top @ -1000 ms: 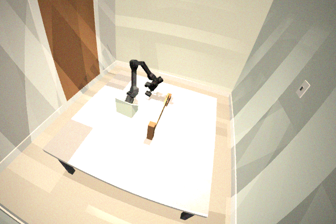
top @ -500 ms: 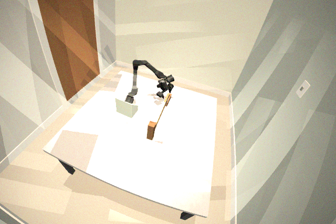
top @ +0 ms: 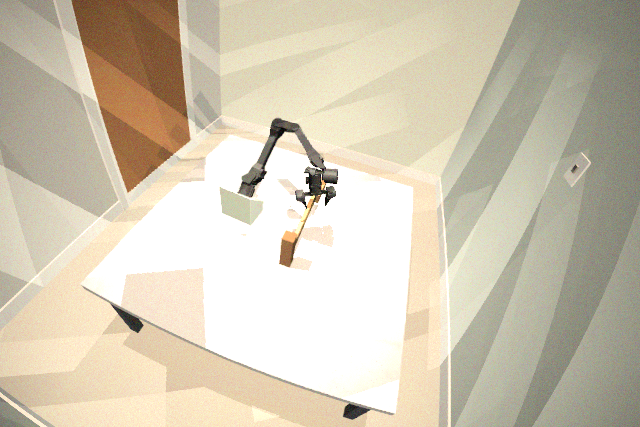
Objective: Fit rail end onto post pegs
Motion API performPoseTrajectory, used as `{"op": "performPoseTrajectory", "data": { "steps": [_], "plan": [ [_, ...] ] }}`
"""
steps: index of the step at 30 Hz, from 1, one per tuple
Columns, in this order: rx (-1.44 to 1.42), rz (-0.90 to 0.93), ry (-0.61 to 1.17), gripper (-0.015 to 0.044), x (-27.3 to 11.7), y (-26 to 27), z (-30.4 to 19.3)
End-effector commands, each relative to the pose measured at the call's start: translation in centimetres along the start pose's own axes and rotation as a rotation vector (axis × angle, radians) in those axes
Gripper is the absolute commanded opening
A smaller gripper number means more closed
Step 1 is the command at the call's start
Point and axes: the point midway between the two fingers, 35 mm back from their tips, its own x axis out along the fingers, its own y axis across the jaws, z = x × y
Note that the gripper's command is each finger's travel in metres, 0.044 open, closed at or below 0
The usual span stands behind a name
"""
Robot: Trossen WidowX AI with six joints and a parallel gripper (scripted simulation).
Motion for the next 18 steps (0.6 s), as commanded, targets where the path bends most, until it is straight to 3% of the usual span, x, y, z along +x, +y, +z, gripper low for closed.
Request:
{"op": "performPoseTrajectory", "data": {
  "steps": [1, 7, 18],
  "plan": [
    [0.185, 0.081, -0.005, 0.0440, 0.3, 3.0, -4.6],
    [0.435, 0.169, -0.054, 0.0440, 0.5, 7.7, -9.1],
    [0.448, 0.174, -0.058, 0.0440, 1.7, 8.1, -9.3]
  ]
}}
